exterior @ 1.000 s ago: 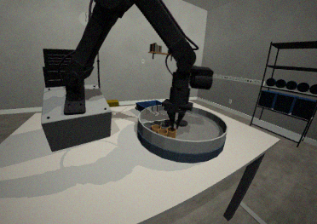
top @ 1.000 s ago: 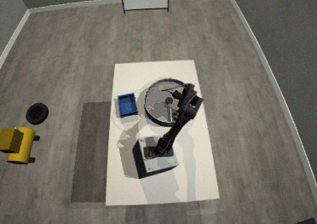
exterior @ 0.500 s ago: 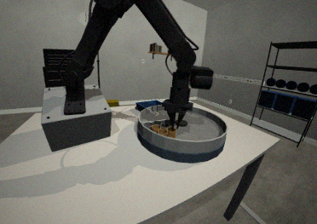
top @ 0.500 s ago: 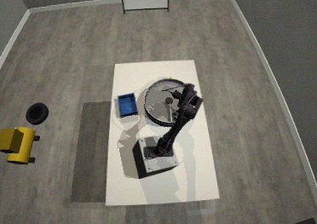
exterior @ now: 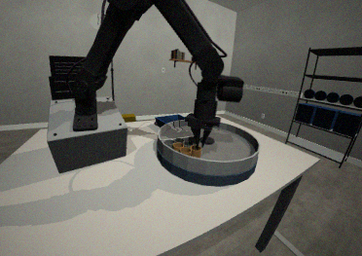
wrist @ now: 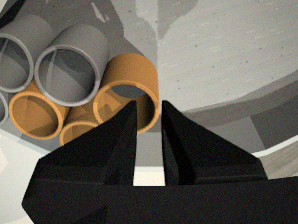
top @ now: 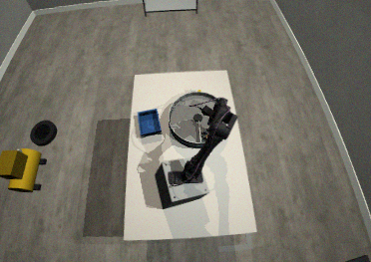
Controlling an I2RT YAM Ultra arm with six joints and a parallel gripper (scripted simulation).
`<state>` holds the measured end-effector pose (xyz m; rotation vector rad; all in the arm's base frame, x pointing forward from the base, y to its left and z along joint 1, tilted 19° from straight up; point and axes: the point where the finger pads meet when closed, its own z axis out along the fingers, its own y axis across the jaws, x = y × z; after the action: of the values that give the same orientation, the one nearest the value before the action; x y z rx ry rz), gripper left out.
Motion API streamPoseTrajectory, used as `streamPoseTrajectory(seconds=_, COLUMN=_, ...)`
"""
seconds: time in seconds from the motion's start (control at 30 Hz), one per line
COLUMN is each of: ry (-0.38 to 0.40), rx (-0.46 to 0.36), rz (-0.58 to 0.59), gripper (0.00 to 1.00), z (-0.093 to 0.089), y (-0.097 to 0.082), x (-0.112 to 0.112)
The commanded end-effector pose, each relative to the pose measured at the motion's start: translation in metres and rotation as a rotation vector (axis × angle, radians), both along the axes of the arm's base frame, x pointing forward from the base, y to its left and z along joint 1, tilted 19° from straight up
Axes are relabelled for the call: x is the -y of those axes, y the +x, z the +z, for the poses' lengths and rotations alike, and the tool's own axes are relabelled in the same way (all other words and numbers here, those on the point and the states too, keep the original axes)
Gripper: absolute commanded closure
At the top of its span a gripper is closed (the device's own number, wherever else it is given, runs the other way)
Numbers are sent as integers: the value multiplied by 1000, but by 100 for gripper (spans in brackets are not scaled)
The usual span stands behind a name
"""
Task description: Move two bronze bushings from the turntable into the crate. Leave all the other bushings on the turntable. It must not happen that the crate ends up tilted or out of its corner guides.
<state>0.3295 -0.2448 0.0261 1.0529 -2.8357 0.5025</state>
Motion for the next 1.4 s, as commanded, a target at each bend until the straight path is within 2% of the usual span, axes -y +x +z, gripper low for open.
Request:
streamPoseTrajectory(seconds=0.0, ry=-8, rx=41, rz=6, gripper=85, z=12, y=8, x=6)
streamPoseTrajectory(seconds=1.37, ry=-1, rx=29, rz=20, gripper=85, z=8, y=6, x=2)
